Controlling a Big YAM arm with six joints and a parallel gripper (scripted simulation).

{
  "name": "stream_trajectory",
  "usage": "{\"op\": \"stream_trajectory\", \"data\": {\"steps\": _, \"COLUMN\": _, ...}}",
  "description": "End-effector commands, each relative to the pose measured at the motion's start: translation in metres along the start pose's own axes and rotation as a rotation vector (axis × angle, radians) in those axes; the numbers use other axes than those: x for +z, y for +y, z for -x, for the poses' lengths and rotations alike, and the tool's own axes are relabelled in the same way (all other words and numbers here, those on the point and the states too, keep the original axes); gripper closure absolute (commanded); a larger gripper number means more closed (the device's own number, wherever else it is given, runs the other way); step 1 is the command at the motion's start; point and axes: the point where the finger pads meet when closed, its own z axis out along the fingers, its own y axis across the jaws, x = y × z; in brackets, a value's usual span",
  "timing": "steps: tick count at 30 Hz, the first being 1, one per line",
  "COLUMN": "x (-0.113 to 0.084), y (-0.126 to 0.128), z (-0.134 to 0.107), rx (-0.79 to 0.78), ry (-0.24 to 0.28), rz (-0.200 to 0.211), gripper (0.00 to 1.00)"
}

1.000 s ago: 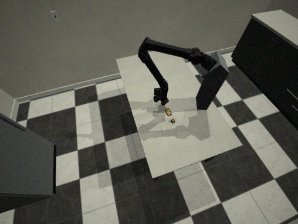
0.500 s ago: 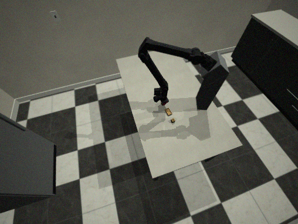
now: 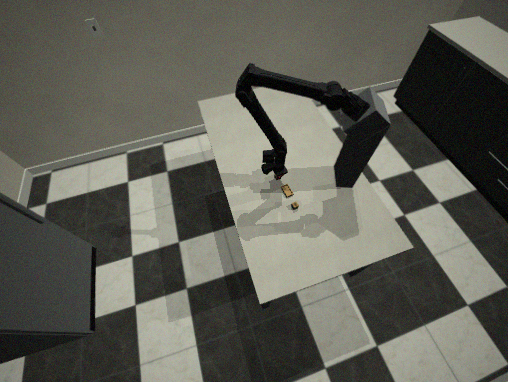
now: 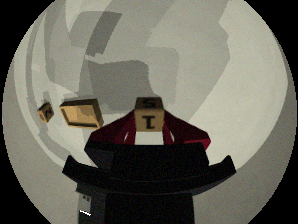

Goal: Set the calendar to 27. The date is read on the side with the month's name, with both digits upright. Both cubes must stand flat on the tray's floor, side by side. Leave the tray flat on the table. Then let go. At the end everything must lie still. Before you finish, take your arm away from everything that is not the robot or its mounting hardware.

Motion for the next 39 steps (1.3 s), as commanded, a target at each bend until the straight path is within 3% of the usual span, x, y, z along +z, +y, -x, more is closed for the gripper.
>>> {"op": "stream_trajectory", "data": {"steps": 1, "x": 0.001, "y": 0.003, "z": -0.013, "rx": -0.008, "ry": 0.016, "rz": 0.008, "gripper": 0.73}}
{"op": "stream_trajectory", "data": {"steps": 30, "x": 0.001, "y": 0.004, "z": -0.013, "rx": -0.008, "ry": 0.017, "rz": 0.009, "gripper": 0.73}}
{"op": "stream_trajectory", "data": {"steps": 32, "x": -0.005, "y": 0.009, "z": -0.023, "rx": -0.010, "ry": 0.034, "rz": 0.018, "gripper": 0.73}}
{"op": "stream_trajectory", "data": {"steps": 33, "x": -0.013, "y": 0.001, "z": -0.007, "rx": -0.008, "ry": 0.006, "rz": 0.005, "gripper": 0.73}}
{"op": "stream_trajectory", "data": {"steps": 37, "x": -0.033, "y": 0.009, "z": -0.007, "rx": -0.009, "ry": 0.014, "rz": 0.017, "gripper": 0.73}}
{"op": "stream_trajectory", "data": {"steps": 39, "x": -0.033, "y": 0.009, "z": -0.007, "rx": -0.009, "ry": 0.014, "rz": 0.017, "gripper": 0.73}}
